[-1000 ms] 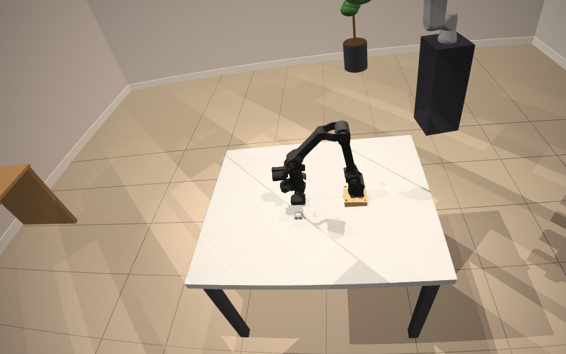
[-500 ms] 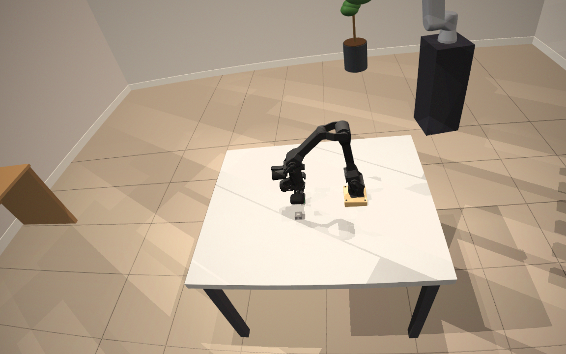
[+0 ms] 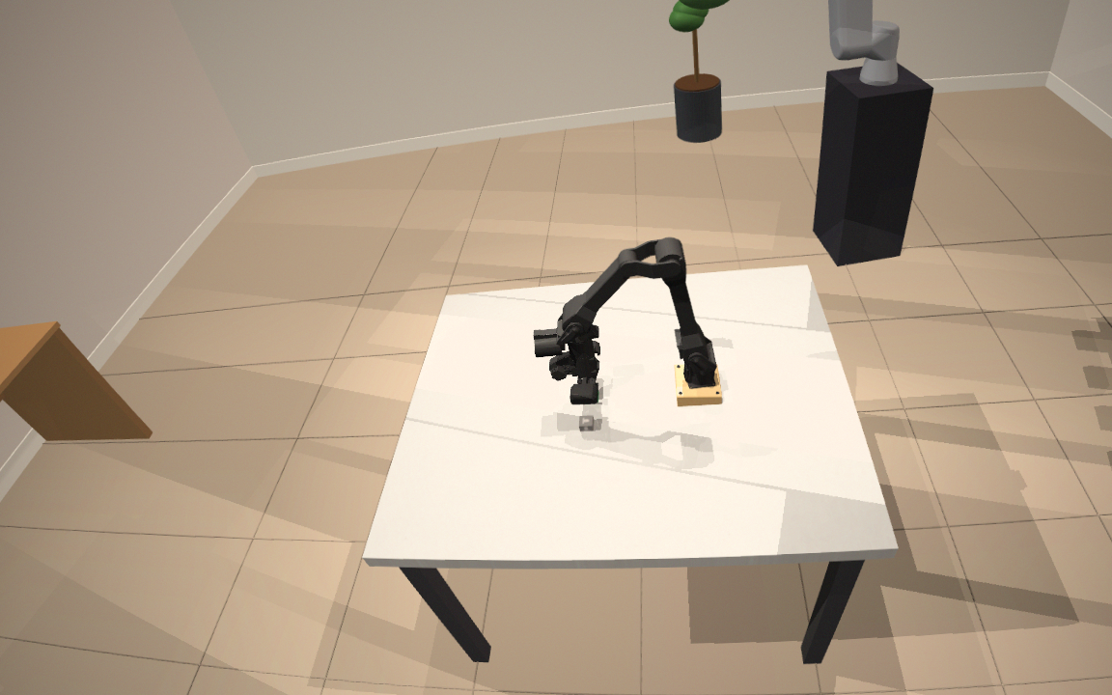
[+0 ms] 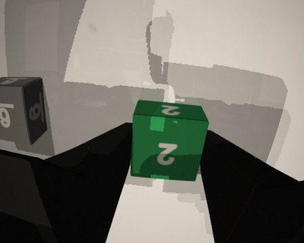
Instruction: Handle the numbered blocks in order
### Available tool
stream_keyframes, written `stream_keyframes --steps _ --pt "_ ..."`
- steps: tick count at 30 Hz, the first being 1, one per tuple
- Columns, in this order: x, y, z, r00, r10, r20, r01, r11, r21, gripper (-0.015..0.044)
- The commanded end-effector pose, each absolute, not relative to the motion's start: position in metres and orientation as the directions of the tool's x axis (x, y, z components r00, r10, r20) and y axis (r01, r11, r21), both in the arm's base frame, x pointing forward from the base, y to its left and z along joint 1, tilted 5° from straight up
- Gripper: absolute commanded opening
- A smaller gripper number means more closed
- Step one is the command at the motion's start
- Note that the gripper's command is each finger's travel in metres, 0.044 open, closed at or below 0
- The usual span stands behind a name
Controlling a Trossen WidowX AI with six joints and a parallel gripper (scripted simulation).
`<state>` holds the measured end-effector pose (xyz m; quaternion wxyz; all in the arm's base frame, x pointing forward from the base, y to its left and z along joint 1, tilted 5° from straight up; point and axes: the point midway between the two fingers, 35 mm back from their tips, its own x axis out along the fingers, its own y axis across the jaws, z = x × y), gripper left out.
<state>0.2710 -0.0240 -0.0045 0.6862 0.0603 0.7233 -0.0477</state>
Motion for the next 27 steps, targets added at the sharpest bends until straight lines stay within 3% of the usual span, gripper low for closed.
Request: stream_keyframes --steps 1,3,14,26,27 --pt "0.269 -0.024 -0.007 -0.060 0.020 -0.998 0.149 0.989 0.011 0.0120" --pt "0.269 -0.024 -0.007 -0.060 0.020 -0.998 0.149 0.989 0.011 0.0120" --pt "0.269 -0.024 -0.007 -0.060 0.020 -0.998 0.149 0.989 0.011 0.0400" --pt "0.271 -0.025 0.029 -0.059 0.020 -0.998 0.149 0.989 0.011 0.0400" --pt "0.271 -0.025 0.032 -0.059 0.020 -0.998 0.149 0.989 0.011 0.0374"
